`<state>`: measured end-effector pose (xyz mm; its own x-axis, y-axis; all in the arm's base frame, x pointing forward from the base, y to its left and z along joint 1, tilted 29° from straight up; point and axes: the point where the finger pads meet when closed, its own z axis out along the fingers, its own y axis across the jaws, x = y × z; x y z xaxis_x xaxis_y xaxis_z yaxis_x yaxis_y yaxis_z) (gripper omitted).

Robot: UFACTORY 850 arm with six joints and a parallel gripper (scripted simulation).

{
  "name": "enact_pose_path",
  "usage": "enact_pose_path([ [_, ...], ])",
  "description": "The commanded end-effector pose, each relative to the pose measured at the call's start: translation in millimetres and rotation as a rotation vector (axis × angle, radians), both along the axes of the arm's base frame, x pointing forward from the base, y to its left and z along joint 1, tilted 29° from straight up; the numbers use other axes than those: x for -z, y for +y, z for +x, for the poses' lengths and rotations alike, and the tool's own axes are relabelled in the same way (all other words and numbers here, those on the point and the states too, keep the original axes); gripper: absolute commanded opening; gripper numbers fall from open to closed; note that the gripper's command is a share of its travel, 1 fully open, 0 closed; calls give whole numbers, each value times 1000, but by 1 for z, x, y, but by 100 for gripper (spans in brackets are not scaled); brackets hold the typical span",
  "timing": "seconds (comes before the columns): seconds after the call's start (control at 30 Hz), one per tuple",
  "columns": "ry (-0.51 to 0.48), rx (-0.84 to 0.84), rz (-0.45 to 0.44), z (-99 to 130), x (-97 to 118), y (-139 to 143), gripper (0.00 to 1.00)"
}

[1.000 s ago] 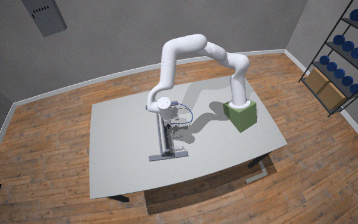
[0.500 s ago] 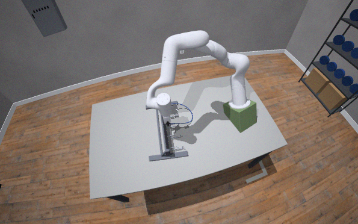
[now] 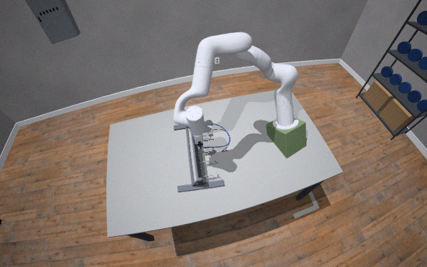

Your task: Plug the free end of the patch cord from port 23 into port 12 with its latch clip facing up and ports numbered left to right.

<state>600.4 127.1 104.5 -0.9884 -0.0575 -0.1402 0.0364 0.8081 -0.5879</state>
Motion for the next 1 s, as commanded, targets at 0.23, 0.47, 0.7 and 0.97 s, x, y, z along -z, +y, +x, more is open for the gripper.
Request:
enact_pose_path([
  [0.23, -1, 0, 1, 0, -5, 3, 0],
  [0.47, -1, 0, 1, 0, -5, 3, 0],
  [0.7, -1, 0, 1, 0, -5, 3, 0],
  [0.97, -1, 0, 1, 0, -5, 3, 0],
])
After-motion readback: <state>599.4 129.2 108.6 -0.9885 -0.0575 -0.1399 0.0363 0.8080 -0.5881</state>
